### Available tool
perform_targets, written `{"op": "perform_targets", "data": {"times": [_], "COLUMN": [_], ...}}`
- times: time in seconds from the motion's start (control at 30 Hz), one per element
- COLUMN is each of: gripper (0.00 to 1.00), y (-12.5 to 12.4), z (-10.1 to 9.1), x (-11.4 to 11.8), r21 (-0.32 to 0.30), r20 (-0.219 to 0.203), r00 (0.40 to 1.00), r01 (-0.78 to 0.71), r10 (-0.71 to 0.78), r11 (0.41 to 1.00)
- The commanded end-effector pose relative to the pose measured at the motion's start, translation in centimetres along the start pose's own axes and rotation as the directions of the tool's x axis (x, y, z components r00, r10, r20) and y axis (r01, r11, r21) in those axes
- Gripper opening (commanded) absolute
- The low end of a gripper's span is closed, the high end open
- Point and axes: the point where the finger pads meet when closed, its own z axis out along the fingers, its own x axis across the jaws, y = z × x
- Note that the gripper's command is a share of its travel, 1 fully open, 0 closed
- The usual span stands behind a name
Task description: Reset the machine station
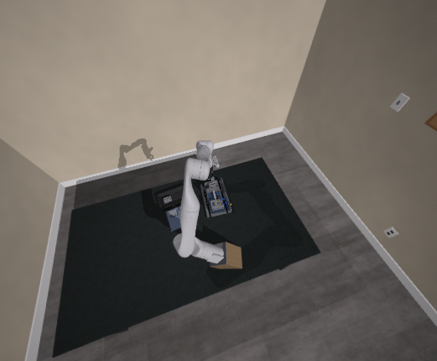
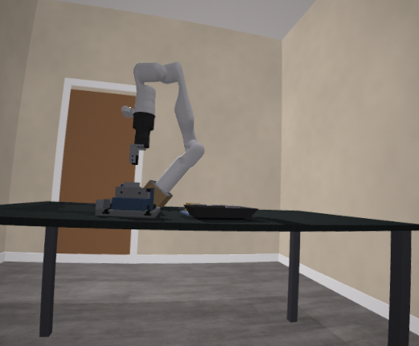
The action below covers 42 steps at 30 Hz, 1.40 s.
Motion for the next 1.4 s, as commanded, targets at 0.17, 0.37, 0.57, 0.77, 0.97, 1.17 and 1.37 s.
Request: {"op": "perform_targets", "data": {"times": [0.17,0.37,0.57,0.77,0.97,1.17,1.37], "gripper": [1.0,1.0,1.0,1.0,1.0,1.0,1.0], "y": [0.0,0.0,0.0,0.0,0.0,0.0,0.0], "z": [-0.1,-0.1,-0.1,0.1,0.5,1.0,2.0], "x": [0.0,0.0,0.0,0.0,0.0,0.0,0.0], "r21": [0.001,0.001,0.001,0.001,0.001,0.001,0.001], "r20": [0.002,0.002,0.002,0.002,0.002,0.002,0.002], "r00": [1.0,1.0,1.0,1.0,1.0,1.0,1.0], "r01": [0.0,0.0,0.0,0.0,0.0,0.0,0.0], "r10": [0.0,0.0,0.0,0.0,0.0,0.0,0.0], "r11": [1.0,1.0,1.0,1.0,1.0,1.0,1.0]}}
